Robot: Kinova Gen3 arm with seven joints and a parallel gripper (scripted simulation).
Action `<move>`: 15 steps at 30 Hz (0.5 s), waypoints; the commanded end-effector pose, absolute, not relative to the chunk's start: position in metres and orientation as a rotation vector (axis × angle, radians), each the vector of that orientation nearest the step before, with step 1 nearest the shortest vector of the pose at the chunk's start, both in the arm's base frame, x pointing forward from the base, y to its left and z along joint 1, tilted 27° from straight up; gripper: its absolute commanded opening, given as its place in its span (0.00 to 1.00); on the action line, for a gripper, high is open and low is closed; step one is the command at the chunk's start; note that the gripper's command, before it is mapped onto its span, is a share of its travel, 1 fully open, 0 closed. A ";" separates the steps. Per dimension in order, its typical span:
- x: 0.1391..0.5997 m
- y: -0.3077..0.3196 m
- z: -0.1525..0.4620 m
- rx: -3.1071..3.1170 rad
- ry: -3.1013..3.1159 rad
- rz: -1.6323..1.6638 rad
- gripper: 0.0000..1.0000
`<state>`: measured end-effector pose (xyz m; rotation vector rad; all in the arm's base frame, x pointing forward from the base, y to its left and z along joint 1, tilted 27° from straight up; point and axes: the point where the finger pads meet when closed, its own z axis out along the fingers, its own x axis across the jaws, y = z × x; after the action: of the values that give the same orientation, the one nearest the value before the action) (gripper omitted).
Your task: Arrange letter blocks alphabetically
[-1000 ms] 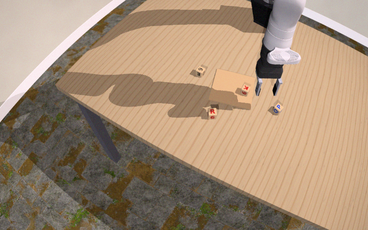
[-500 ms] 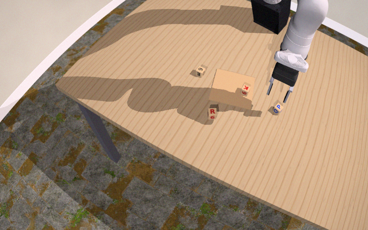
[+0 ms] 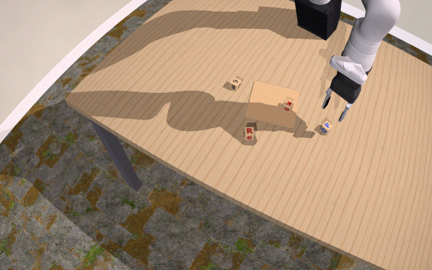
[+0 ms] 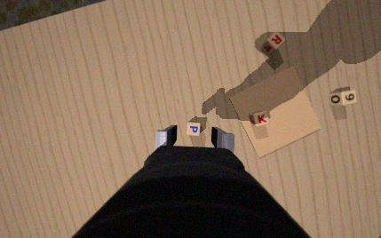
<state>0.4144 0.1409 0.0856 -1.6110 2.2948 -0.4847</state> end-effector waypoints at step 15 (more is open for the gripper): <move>0.412 0.143 0.083 -1.575 2.313 -0.491 1.00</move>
<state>0.4118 0.1464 0.0837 -1.5775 2.3092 -0.4775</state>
